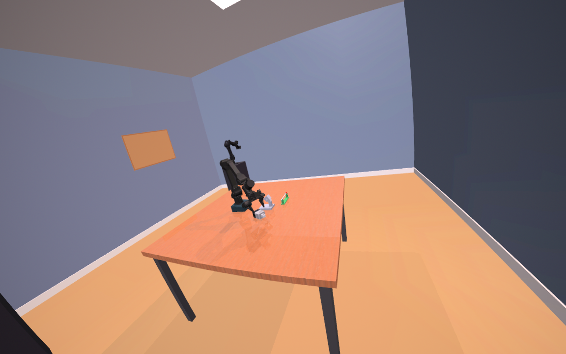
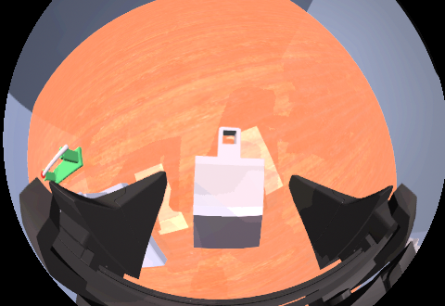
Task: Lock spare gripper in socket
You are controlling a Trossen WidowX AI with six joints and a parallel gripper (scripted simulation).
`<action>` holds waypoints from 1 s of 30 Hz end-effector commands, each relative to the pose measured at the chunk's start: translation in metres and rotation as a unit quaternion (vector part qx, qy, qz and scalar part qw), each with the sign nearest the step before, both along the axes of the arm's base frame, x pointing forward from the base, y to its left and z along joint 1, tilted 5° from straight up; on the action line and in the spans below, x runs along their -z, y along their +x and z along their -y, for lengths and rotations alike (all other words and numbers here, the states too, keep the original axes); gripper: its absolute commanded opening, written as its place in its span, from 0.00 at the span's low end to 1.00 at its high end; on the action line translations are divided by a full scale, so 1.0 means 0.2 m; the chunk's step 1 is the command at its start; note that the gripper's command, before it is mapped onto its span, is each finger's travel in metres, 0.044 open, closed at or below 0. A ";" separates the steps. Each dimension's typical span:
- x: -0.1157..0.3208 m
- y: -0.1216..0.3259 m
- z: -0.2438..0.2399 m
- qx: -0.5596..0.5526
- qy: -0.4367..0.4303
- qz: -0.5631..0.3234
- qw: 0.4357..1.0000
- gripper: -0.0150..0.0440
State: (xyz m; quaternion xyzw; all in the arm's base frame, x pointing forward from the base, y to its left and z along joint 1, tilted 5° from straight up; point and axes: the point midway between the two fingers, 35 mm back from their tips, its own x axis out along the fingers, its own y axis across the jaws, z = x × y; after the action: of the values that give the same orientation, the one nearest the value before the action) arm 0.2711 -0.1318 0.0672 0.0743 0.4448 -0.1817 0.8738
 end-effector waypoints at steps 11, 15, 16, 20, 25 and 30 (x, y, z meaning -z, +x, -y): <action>0.13 0.00 0.01 0.003 0.001 -0.006 1.000 1.00; 0.17 0.00 0.01 0.003 0.001 -0.006 1.000 1.00; 0.17 0.00 0.01 0.003 0.001 -0.006 1.000 1.00; 0.21 0.00 0.01 0.003 0.001 -0.006 1.000 1.00; 0.25 0.00 0.01 0.003 0.001 -0.006 1.000 1.00; 0.27 0.00 0.01 0.003 0.002 -0.006 1.000 1.00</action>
State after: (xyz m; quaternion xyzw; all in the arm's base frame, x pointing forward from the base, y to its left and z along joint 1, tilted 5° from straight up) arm 0.2732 -0.1355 0.0179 0.0761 0.4466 -0.1846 0.8722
